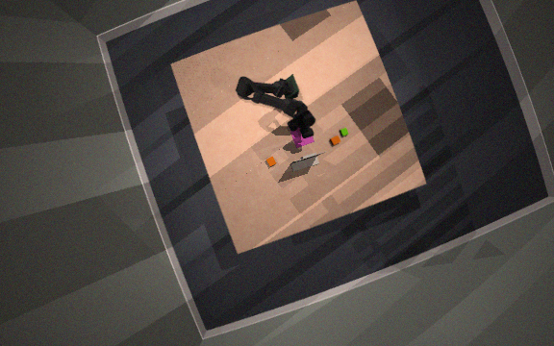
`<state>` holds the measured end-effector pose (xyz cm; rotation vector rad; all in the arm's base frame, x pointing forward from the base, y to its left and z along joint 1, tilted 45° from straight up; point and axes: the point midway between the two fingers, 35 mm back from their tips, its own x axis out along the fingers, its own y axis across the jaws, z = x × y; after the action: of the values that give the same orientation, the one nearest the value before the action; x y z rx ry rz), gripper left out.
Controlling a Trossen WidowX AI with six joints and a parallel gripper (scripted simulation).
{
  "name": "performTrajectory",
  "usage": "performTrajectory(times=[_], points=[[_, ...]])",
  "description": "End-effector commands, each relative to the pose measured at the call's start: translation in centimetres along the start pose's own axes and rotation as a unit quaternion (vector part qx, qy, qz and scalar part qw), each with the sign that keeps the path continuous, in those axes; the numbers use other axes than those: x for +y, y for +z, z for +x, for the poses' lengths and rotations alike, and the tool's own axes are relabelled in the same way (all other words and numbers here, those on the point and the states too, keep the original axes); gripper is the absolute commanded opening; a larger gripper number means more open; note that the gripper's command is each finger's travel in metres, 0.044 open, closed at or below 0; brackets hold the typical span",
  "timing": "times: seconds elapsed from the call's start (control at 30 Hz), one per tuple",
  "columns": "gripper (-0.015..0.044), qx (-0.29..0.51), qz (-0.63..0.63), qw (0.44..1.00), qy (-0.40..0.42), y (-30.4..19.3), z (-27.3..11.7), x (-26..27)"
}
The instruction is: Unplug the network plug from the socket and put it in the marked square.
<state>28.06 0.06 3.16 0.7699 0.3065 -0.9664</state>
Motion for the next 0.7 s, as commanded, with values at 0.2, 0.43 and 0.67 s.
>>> performTrajectory(times=[0.2,0.43,0.67], points=[[0.0,0.001,-0.003,1.0,-0.002,0.0,1.0,-0.8],[0.0,0.001,-0.003,1.0,-0.001,0.0,1.7,-1.3],[0.0,0.0,-0.003,1.0,-0.001,0.1,2.3,-1.8]])
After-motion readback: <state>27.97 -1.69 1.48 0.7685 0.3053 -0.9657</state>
